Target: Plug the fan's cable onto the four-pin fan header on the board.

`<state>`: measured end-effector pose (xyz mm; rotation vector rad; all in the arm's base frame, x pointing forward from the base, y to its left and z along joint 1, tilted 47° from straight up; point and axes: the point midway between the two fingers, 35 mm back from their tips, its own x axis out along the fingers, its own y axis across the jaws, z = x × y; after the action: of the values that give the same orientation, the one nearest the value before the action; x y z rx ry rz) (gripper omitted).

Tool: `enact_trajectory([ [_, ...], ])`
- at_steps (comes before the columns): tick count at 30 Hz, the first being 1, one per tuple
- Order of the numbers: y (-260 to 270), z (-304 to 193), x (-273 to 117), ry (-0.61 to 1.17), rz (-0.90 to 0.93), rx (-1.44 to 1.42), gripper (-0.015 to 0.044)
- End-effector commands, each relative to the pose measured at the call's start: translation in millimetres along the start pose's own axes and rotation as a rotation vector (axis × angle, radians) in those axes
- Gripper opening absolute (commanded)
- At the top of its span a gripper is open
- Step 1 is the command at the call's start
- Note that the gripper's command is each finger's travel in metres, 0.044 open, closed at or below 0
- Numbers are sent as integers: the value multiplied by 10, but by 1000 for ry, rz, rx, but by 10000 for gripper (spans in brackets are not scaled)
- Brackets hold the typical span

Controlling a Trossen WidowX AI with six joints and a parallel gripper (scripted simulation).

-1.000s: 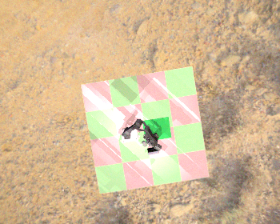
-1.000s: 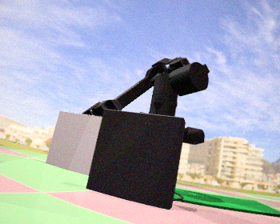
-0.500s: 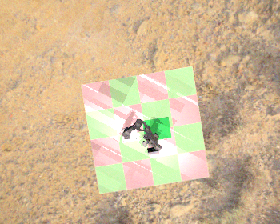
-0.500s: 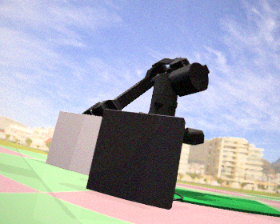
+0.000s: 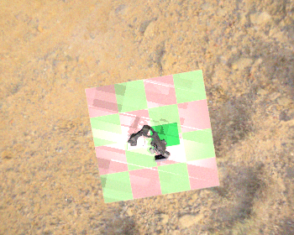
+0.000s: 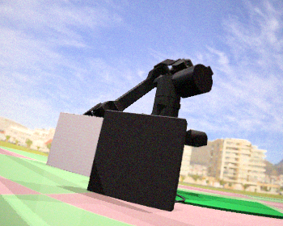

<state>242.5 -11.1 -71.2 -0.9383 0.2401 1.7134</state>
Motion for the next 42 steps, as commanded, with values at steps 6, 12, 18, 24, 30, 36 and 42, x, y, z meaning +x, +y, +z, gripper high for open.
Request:
enact_trajectory([
  [6, -57, -15, 21, 3, -3, 19, 0],
  [12, -93, -22, 51, 4, -4, 32, 0],
  [18, -117, -26, 90, 4, -4, 40, 0],
  [24, -130, -28, 133, 5, -4, 45, 0],
  [30, -134, -28, 167, 4, -5, 46, 0],
  [36, -134, -28, 197, 4, -5, 46, 0],
  [42, -134, -28, 225, 4, -5, 46, 0],
])
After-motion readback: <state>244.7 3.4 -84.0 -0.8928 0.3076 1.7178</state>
